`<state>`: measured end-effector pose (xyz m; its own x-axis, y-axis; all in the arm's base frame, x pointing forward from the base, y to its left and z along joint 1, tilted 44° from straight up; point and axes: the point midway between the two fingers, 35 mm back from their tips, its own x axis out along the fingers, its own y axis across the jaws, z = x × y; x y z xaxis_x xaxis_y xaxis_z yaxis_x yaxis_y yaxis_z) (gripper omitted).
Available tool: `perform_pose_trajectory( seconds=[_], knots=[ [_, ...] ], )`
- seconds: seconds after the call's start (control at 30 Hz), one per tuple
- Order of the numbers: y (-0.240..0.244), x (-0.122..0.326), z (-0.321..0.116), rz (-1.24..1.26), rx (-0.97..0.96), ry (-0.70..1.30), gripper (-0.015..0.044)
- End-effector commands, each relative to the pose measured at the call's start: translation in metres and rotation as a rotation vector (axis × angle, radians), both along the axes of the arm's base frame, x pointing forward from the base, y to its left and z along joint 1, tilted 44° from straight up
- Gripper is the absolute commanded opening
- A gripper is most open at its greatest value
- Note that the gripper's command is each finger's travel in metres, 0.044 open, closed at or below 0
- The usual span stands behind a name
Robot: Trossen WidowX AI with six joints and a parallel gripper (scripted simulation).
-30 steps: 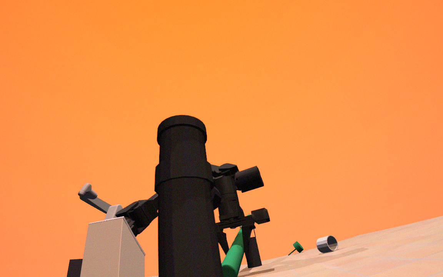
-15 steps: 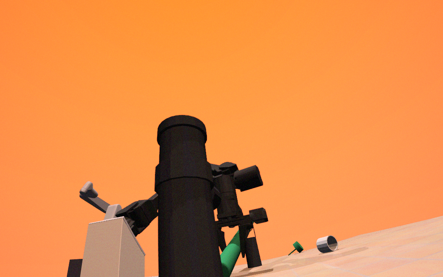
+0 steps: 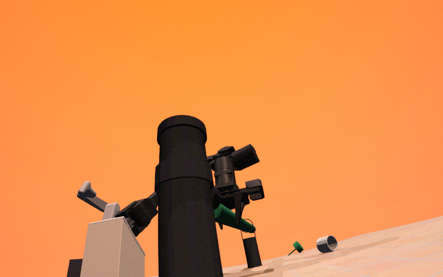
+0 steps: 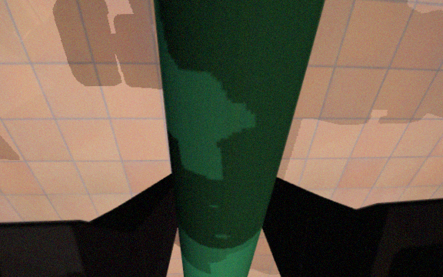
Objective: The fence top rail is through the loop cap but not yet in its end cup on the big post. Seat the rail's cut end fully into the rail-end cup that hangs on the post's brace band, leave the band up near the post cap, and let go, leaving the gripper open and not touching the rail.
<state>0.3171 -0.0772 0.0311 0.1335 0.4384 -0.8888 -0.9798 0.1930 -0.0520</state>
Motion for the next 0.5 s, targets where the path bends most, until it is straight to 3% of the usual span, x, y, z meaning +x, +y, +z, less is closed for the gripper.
perform_pose_trajectory(
  seconds=[0.0, 0.47],
  knots=[
    [-0.0085, 0.0007, 0.0061, 0.001, -0.033, -0.010, 0.0000],
    [-0.0024, -0.0006, 0.0023, 0.000, -0.011, 0.003, 0.0000]
  ],
)
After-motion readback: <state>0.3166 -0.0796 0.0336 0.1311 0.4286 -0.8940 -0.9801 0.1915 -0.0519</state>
